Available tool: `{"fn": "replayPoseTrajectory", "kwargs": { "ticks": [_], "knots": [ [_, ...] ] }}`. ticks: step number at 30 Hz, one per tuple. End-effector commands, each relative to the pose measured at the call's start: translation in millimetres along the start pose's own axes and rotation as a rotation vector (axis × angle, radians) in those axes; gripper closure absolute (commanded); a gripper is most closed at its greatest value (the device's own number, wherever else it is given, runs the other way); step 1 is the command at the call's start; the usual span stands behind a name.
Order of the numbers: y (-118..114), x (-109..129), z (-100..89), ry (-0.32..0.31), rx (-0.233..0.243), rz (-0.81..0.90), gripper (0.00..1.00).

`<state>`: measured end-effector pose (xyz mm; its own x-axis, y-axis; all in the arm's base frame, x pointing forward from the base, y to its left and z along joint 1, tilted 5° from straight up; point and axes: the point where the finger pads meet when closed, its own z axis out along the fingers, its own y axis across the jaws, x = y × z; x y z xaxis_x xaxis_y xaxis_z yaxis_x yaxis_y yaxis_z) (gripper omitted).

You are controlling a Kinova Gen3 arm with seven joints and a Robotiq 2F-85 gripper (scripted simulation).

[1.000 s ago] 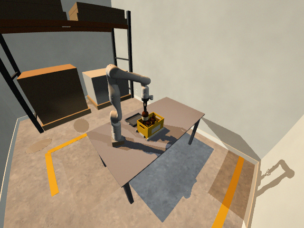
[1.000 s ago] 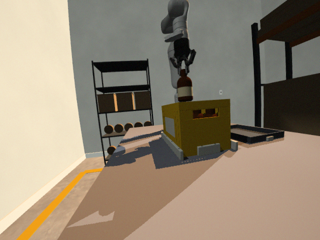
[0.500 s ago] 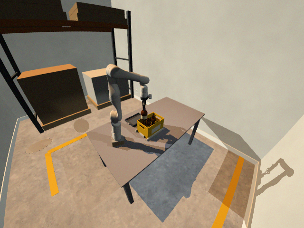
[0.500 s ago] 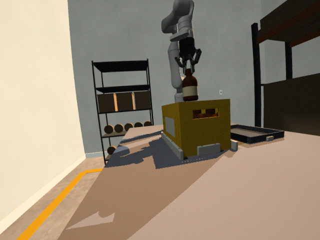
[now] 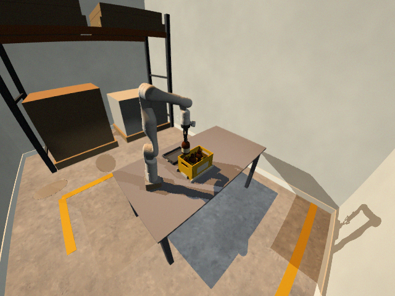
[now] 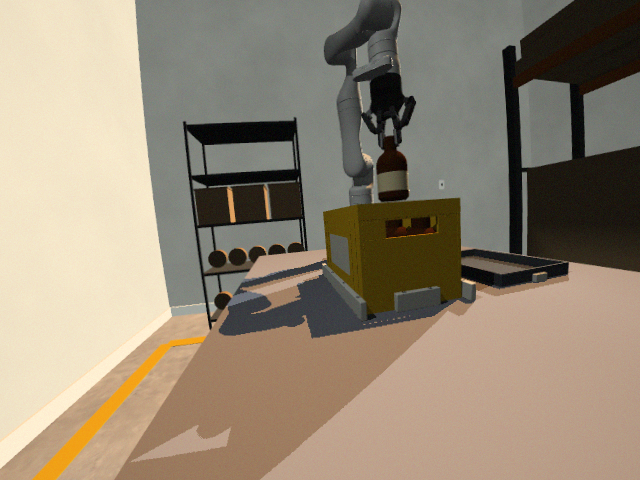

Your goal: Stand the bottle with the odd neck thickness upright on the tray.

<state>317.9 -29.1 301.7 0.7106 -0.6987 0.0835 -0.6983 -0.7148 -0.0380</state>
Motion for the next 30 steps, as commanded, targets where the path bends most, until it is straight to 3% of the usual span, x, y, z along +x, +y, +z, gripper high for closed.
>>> {"fn": "replayPoseTrajectory", "kwargs": {
  "ticks": [1, 30],
  "knots": [
    [-4, -2, 0.2, 0.001, -0.002, -0.007, 1.00],
    [-68, -40, 0.4, 0.001, -0.002, -0.007, 1.00]
  ]
}}
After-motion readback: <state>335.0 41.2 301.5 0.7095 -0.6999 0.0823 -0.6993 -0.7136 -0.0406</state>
